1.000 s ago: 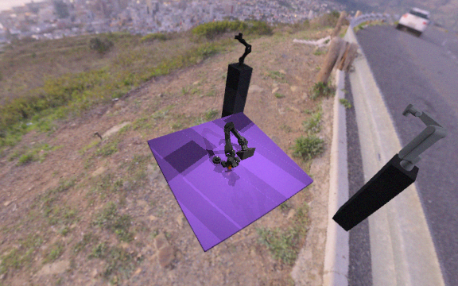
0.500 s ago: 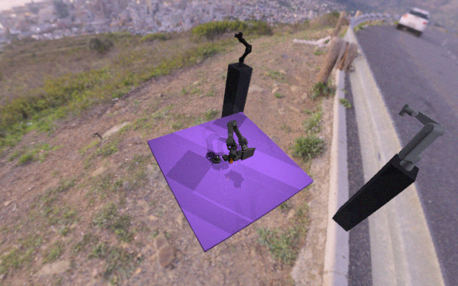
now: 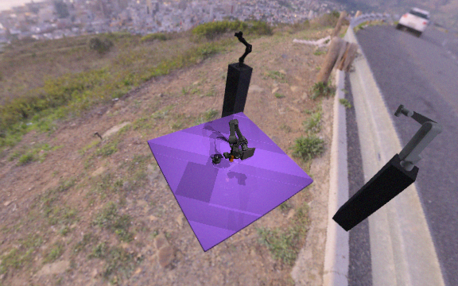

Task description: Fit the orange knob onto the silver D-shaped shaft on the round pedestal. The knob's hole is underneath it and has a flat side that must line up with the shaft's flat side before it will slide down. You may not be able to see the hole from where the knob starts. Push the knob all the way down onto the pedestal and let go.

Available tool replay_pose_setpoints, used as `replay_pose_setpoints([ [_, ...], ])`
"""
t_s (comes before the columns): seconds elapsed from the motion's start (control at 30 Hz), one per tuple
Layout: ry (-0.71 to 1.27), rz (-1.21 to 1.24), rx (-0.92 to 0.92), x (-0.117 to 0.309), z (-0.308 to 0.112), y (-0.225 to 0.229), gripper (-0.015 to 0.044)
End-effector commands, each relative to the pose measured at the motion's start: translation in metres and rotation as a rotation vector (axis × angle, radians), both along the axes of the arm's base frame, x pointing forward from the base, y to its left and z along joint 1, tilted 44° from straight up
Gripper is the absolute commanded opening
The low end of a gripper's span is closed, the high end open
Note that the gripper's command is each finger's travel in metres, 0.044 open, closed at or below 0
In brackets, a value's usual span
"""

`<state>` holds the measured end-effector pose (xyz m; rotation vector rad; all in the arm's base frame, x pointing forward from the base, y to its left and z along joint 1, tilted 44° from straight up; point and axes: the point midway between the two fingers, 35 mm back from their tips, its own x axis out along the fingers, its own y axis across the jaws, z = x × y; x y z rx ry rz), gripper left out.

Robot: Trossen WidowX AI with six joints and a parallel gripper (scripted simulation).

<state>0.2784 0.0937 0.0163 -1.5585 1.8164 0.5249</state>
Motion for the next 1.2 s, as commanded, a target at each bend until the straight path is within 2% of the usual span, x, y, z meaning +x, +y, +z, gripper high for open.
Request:
replay_pose_setpoints([
  [0.0, -0.069, 0.065, -0.016, 0.000, 0.007, 0.008, 0.0000],
  [1.17, -0.600, 0.599, -0.192, 0.001, 0.053, 0.070, 0.0000],
])
